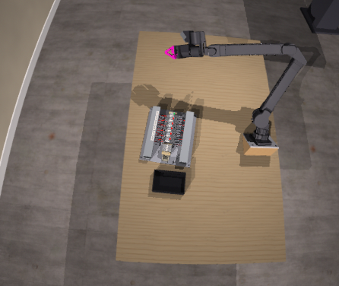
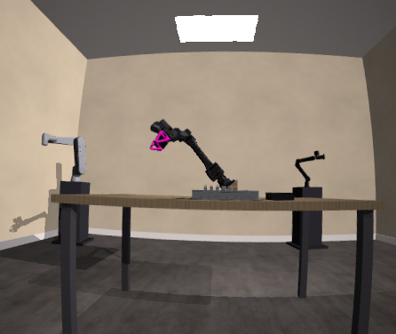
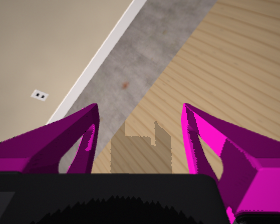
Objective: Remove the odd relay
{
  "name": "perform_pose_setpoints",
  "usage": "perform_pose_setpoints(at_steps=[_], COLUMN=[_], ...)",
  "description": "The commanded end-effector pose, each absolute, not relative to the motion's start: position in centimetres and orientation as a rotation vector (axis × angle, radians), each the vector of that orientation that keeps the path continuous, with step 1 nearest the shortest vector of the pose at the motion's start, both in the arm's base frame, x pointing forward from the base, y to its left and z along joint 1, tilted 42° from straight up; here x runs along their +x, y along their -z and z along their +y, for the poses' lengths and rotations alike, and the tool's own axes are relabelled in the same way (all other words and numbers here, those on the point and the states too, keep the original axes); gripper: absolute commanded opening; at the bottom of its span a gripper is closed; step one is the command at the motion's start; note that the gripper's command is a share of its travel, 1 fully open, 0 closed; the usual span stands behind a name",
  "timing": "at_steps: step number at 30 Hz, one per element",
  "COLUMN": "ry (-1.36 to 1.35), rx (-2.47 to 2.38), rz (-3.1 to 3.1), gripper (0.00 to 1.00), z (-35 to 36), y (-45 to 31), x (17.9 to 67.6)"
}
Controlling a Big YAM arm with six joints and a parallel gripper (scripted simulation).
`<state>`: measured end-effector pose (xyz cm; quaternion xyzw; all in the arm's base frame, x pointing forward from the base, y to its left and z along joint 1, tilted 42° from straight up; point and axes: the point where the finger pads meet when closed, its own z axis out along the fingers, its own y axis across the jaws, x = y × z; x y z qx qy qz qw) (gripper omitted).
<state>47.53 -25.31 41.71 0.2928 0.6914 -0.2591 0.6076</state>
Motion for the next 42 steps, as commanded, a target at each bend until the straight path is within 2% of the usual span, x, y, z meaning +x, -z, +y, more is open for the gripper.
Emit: perform_pose_setpoints(at_steps=[1, 17, 19, 31, 42], ry=[0.663, 0.956, 0.956, 1.072, 1.070], rx=[0.564, -0.043, -0.043, -0.795, -1.363], rz=[1.684, 2.359, 2.359, 2.721, 2.825], gripper=[0.59, 0.59, 0.59, 0.59, 0.59], z=[-24.0, -18.8, -18.8, -14.0, -11.4], y=[-42.2, -28.0, -28.0, -19.4, -15.5], x=[49.5, 53.4, 53.4, 52.6, 51.0])
